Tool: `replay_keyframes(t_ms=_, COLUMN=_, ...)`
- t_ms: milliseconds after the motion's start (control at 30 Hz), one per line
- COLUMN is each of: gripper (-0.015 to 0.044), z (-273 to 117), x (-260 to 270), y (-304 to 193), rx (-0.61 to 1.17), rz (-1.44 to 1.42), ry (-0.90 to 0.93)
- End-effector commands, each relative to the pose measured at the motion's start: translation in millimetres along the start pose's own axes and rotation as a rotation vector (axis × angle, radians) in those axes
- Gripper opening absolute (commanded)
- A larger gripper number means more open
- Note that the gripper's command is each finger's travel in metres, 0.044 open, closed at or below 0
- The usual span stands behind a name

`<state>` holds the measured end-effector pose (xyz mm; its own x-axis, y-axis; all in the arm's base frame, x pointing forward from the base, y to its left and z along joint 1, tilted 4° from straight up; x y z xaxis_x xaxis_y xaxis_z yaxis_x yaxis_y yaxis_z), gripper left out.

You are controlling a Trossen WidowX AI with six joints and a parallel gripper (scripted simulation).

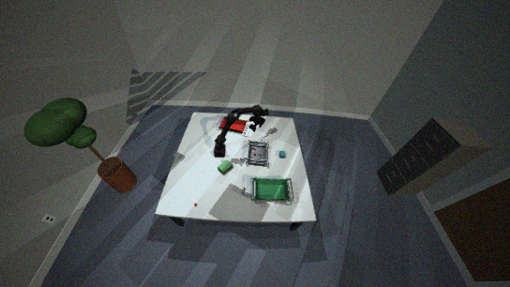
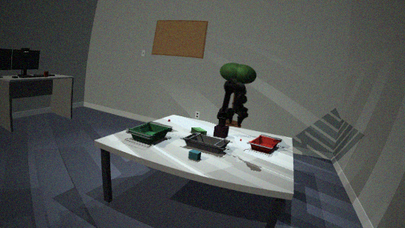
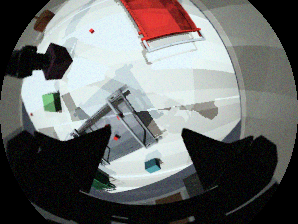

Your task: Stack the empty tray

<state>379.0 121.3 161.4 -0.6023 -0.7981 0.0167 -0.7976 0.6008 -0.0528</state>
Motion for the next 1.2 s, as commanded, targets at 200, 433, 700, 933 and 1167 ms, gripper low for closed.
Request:
replay_keyframes(t_ms=200, gripper=0.0440, z=26, x=-31, y=90, rx=-0.027, rz=0.729, ry=0.012)
replay_keyframes(t_ms=433, gripper=0.0440, z=34, x=-36, y=122, rx=-0.030, rz=0.993, ry=0.018)
replay_keyframes(t_ms=700, gripper=0.0440, z=43, x=-38, y=159, rx=-0.032, rz=1.298, ry=0.028)
replay_keyframes(t_ms=933, gripper=0.0440, z=51, x=-36, y=191, rx=-0.030, rz=1.566, ry=0.039)
replay_keyframes(t_ms=1167, gripper=0.0440, z=60, x=-31, y=222, rx=-0.026, rz=1.834, ry=0.050)
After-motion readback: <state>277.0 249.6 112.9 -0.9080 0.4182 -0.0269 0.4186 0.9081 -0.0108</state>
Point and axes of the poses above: the point midway between the two fingers, 35 mm back from their tips, its own z axis out along the fingers, its own x axis across the jaws, y = z × x, the point moved 3 cm from there along -z, back along the fingers, and after that the axes turned 12 degrees about -z, right-handed, at the moved point
